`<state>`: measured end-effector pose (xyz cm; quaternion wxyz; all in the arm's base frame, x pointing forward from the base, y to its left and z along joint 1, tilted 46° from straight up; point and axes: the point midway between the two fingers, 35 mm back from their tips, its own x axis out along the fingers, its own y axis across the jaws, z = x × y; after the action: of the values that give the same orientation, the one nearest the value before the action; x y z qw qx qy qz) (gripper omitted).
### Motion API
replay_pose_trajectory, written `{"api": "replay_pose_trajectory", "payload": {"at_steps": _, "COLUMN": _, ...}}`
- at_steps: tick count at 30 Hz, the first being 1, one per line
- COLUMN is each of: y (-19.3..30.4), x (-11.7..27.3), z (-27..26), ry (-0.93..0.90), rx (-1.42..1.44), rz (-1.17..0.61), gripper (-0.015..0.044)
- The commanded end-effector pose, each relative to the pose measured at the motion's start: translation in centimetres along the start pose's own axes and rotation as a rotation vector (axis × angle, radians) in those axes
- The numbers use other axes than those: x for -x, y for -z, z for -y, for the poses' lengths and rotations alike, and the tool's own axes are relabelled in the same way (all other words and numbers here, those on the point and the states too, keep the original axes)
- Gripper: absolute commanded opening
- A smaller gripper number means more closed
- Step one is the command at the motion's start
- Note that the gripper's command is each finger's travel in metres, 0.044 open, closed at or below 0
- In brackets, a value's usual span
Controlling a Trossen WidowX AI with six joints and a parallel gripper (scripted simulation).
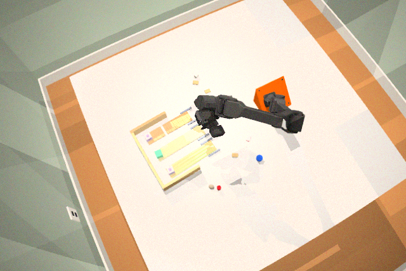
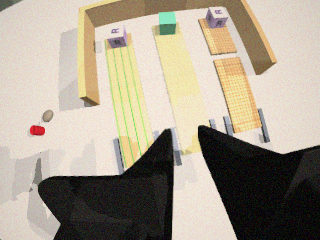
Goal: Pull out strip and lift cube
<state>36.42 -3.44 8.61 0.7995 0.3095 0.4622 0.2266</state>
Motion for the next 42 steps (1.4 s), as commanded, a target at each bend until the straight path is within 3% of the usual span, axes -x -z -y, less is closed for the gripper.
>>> {"api": "replay_pose_trajectory", "payload": {"at_steps": 1, "y": 0.8, "x": -4.1, "z": -3.0, "ry": -0.021, "rx": 0.076, "rz": -0.329, "gripper": 0.0000}}
{"api": "replay_pose_trajectory", "payload": {"at_steps": 7, "y": 2.3, "x": -6.1, "z": -5.7, "ry": -0.052, "rx": 0.134, "rz": -0.558, "gripper": 0.0000}}
{"api": "replay_pose_trajectory", "payload": {"at_steps": 42, "y": 4.3, "x": -9.1, "z": -5.9, "ry": -0.051, "rx": 0.134, "rz": -0.557, "gripper": 0.0000}}
